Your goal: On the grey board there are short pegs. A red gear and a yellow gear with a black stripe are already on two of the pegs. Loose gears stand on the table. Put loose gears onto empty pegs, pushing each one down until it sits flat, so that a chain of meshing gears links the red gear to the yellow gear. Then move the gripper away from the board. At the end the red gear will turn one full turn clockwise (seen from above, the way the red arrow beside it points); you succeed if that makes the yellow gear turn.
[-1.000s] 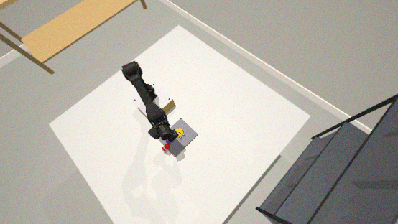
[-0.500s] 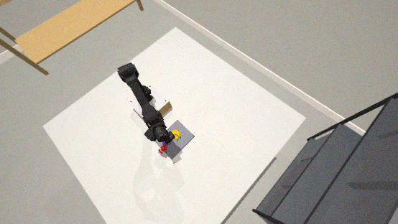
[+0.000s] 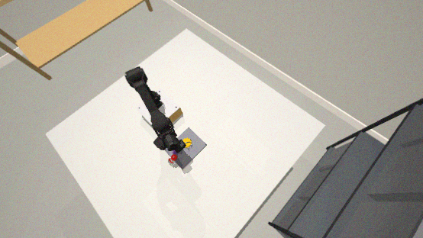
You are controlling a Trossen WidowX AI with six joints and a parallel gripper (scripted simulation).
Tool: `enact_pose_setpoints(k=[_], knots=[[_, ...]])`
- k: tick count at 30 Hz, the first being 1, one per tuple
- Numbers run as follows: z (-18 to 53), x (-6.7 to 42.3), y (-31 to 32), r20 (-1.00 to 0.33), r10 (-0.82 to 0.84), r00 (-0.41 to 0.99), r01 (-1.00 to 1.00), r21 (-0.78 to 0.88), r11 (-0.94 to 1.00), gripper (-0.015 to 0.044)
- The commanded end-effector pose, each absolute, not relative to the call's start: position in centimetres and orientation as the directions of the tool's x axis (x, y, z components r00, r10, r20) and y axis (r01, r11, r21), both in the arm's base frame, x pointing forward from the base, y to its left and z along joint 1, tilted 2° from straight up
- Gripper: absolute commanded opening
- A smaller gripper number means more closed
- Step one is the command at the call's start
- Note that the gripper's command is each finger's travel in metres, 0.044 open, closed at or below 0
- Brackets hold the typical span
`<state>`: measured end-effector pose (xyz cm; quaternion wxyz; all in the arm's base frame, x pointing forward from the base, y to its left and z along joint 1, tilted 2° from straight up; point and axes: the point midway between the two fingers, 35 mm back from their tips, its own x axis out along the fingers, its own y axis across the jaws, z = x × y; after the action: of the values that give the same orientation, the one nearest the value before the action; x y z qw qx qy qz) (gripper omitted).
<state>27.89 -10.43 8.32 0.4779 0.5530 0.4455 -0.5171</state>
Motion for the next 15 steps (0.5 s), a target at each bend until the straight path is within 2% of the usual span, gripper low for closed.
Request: enact_pose_setpoints(k=[1,8,15], knots=[[8.4,27.9,-10.4,-0.998,-0.002,0.069,0.987,0.068,-0.144,0.0440],[8.5,28.2,-9.6,-0.998,-0.001,0.069,0.987,0.068,-0.142,0.0440],[9.6,30.2,-0.1,-0.998,0.011,0.066,0.989,0.064,-0.130,0.0440]])
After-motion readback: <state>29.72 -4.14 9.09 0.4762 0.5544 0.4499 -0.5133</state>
